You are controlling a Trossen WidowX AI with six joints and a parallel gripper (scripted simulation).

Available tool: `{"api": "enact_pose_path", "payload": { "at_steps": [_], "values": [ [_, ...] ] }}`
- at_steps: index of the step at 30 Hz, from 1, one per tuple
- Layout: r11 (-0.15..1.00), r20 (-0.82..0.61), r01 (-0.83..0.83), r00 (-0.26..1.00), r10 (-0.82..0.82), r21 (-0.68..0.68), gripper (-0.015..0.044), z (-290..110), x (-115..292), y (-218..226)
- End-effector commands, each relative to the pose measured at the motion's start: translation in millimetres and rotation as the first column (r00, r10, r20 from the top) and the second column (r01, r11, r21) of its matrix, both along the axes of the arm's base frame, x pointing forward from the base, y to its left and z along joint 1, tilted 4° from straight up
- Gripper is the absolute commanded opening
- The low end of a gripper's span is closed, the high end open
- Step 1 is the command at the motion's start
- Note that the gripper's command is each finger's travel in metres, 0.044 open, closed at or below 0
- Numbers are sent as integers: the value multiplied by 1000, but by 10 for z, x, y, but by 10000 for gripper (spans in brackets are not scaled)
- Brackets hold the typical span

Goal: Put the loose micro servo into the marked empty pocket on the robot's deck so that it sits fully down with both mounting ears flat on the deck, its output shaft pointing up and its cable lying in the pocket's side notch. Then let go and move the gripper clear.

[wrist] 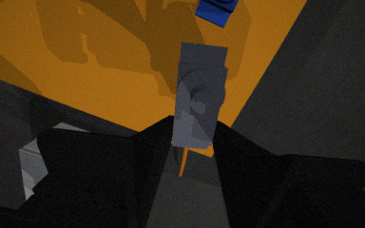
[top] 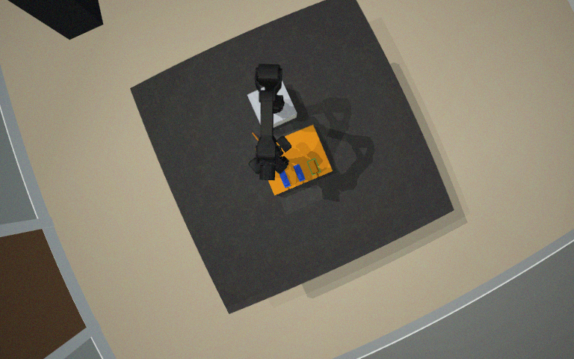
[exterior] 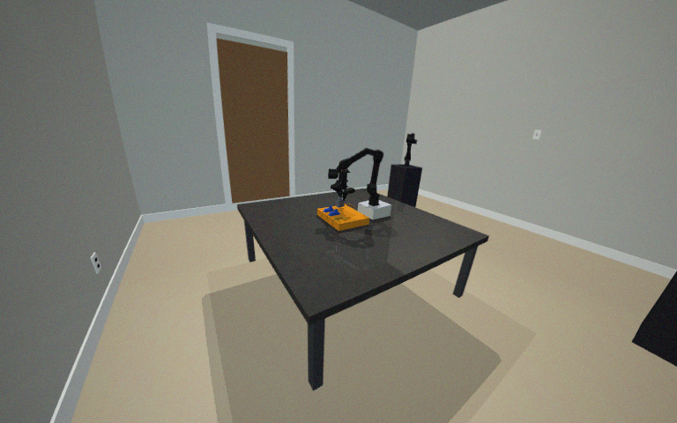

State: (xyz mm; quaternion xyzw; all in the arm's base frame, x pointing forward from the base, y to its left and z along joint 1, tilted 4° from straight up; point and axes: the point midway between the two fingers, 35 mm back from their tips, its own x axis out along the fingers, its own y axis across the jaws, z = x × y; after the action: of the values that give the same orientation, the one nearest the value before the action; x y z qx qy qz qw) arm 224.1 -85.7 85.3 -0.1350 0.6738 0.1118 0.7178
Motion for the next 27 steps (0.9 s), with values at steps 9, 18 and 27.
{"api": "enact_pose_path", "payload": {
  "at_steps": [9, 18, 27],
  "values": [
    [1000, 15, -4, 1000, 4, -2, 0, 135, 14, -6],
    [1000, 16, -4, 1000, 4, -3, 0, 153, 192, -88],
    [1000, 16, -4, 1000, 4, -1, 0, 145, 175, 185]
  ]
}}
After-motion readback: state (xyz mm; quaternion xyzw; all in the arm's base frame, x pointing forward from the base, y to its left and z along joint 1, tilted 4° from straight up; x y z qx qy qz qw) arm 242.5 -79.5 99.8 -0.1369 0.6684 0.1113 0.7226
